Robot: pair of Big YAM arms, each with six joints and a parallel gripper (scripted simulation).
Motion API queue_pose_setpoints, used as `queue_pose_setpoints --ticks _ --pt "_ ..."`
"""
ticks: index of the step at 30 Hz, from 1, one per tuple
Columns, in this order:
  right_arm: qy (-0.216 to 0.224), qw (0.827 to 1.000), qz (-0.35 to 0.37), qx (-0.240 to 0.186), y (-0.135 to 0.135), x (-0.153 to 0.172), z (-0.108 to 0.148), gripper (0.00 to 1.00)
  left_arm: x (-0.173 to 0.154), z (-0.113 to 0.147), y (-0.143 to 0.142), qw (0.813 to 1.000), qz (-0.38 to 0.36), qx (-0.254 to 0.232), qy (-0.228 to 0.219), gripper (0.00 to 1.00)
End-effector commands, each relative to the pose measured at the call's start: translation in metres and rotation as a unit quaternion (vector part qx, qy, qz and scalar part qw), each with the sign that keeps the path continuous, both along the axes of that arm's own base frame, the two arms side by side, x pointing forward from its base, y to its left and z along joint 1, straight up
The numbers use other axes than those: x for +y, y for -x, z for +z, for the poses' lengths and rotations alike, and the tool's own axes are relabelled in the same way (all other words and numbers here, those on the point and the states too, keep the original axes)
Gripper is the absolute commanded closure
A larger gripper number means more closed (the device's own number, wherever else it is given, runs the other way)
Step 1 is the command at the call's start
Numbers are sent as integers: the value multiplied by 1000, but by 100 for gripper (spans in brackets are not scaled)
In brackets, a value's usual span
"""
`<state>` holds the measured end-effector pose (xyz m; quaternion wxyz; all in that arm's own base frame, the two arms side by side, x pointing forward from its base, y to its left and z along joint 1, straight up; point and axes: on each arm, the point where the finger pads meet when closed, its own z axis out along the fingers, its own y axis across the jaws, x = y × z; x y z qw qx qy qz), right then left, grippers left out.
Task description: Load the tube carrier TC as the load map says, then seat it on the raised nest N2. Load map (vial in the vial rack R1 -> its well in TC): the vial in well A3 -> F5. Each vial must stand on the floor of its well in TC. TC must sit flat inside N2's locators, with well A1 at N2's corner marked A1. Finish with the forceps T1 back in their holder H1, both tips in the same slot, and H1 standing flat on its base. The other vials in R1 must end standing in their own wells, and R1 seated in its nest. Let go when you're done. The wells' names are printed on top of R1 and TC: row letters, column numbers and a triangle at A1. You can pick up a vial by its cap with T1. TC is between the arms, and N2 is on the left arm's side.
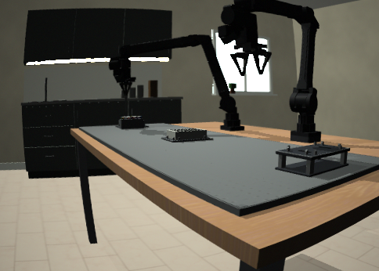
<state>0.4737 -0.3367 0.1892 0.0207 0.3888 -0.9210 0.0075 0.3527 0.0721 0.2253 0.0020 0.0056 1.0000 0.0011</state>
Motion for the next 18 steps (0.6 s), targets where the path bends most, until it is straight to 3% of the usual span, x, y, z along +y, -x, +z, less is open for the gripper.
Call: queue_pose_setpoints --ticks 1,18 --pt "7 1000 1 -7 -17 -4 8 93 0 14 -8 1000 -8 -16 -3 0" --pt "-11 1000 1 21 -2 7 -19 93 0 14 -8 1000 -8 -16 -3 0"
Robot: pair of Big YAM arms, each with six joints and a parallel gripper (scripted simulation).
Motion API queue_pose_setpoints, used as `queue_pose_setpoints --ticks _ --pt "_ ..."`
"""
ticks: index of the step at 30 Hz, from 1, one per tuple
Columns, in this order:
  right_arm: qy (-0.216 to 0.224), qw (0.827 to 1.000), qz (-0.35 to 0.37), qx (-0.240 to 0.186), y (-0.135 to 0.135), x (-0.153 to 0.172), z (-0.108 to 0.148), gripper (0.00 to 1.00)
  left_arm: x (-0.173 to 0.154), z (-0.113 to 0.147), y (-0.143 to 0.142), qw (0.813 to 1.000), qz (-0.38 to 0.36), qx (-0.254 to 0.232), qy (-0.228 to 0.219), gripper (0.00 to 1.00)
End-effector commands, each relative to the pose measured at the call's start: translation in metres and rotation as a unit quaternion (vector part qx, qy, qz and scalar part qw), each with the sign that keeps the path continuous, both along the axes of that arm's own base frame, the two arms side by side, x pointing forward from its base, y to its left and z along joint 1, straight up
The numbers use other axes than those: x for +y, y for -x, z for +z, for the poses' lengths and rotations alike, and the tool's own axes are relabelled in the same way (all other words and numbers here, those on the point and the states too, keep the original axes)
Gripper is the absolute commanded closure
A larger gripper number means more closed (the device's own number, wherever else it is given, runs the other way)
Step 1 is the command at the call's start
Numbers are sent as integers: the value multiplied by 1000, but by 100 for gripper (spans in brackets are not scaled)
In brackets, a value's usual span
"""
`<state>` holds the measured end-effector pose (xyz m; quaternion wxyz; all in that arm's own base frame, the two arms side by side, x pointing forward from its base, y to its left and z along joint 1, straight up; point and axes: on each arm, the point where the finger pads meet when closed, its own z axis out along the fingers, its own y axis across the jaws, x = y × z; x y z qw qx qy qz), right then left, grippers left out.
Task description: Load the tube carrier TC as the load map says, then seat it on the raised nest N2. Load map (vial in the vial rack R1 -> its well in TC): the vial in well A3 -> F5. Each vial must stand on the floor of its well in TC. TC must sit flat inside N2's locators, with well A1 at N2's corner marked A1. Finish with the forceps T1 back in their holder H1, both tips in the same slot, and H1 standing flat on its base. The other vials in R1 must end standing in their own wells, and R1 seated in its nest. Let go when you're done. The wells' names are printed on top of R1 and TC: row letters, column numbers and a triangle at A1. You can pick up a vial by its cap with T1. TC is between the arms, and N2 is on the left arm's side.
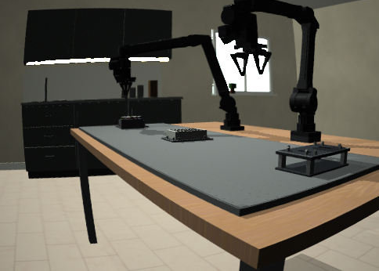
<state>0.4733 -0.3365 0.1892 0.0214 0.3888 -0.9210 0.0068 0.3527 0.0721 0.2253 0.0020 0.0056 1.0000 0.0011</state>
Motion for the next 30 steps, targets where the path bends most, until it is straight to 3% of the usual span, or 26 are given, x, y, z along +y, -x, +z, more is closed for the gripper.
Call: queue_pose_setpoints --ticks 1,30 --pt "-11 1000 1 20 -2 6 -19 93 0 14 -8 1000 -8 -16 -3 0" --pt "-5 1000 1 11 -7 4 -26 93 0 14 -8 1000 -8 -16 -3 0"
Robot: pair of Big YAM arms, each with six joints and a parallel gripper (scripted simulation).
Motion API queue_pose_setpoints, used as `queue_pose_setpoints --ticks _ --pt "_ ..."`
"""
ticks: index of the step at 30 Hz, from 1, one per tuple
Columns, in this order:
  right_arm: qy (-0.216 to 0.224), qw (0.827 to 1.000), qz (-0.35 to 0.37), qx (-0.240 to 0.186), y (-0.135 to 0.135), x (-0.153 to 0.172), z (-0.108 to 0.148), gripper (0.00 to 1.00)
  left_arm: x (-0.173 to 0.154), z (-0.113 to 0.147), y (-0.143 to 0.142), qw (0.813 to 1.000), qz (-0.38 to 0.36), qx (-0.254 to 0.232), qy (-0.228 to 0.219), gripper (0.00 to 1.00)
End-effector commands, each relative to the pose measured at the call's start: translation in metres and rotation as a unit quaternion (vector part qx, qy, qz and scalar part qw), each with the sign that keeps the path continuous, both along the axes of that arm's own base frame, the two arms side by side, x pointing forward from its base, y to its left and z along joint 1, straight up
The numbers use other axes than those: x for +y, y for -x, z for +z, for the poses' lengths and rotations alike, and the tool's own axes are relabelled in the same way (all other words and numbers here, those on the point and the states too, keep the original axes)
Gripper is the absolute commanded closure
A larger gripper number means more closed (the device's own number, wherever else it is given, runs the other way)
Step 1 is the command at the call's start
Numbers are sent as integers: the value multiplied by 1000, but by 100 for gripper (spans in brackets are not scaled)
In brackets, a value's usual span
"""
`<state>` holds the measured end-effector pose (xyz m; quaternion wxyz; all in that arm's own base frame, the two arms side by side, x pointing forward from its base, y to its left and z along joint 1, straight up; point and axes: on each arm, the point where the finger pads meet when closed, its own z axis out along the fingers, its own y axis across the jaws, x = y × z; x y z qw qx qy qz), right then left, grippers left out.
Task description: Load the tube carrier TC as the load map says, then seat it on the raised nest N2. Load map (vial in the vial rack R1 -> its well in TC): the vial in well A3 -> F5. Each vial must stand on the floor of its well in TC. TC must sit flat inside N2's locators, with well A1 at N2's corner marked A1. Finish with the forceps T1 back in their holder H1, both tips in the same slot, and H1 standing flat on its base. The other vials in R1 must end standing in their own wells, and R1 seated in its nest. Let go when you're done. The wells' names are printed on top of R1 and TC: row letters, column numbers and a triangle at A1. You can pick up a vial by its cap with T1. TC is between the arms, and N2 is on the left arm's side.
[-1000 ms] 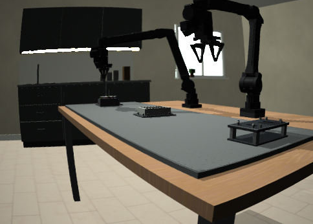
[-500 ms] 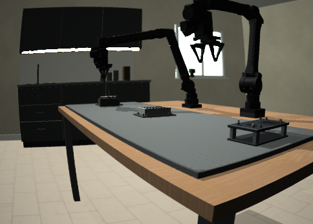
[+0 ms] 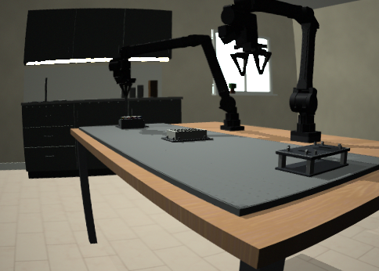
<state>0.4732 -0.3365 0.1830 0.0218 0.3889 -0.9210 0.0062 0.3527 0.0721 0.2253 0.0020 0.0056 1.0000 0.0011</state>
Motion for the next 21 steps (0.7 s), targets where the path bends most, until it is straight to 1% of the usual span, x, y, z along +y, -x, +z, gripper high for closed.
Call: queue_pose_setpoints --ticks 1,21 --pt "-5 1000 1 10 -7 4 -20 93 0 14 -8 1000 -8 -16 -3 0" --pt "-5 1000 1 9 -7 4 -25 92 0 14 -8 1000 -8 -16 -3 0"
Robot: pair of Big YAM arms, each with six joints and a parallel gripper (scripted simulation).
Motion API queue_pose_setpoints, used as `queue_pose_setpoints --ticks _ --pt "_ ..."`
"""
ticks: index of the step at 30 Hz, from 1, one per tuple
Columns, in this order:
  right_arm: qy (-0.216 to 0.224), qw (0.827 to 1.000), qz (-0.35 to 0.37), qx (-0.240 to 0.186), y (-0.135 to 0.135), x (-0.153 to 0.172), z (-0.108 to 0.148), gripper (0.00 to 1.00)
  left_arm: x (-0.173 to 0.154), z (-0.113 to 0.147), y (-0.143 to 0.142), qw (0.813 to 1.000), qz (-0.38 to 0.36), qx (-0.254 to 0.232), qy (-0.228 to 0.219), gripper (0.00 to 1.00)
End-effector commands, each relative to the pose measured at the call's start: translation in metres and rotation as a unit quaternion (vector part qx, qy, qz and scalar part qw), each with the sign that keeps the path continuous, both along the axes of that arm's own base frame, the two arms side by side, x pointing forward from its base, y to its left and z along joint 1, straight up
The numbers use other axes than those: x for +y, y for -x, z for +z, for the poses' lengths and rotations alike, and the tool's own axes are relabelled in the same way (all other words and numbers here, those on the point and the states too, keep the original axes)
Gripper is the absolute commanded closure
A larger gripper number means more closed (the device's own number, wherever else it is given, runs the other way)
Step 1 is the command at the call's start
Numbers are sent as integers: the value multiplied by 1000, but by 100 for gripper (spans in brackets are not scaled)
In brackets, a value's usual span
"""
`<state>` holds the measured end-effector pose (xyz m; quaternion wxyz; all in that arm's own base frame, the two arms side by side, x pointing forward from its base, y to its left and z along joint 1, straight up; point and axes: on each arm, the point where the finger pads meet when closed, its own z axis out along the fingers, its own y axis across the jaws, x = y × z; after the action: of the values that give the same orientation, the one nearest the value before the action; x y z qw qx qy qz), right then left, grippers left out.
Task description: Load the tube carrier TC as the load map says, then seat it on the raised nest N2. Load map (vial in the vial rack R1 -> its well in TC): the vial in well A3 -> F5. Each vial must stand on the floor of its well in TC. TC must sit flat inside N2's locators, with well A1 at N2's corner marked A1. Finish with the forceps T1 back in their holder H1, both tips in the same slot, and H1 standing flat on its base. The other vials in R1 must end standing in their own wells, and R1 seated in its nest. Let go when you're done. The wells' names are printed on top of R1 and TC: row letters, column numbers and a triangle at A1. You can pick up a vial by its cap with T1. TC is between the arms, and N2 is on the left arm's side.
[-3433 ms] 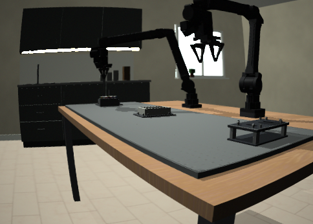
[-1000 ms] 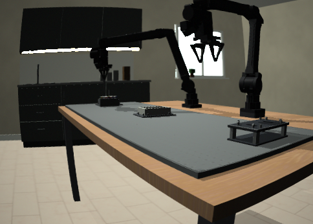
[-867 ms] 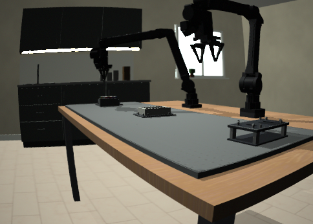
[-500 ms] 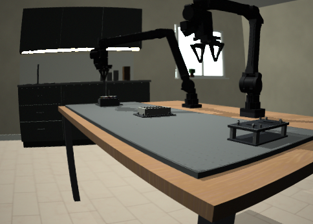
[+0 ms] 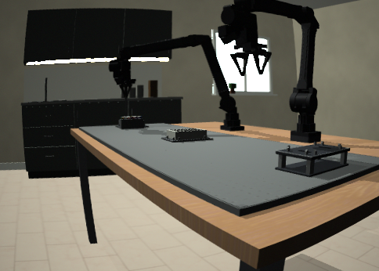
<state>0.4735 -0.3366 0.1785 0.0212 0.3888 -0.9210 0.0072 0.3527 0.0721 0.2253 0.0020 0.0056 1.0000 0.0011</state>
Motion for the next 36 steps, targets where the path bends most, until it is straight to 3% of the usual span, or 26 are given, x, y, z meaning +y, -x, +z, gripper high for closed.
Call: queue_pose_setpoints --ticks 1,36 --pt "-5 1000 1 10 -7 4 -21 92 0 14 -8 1000 -8 -16 -3 0" --pt "-6 1000 1 10 -7 4 -29 90 0 14 -8 1000 -8 -16 -3 0"
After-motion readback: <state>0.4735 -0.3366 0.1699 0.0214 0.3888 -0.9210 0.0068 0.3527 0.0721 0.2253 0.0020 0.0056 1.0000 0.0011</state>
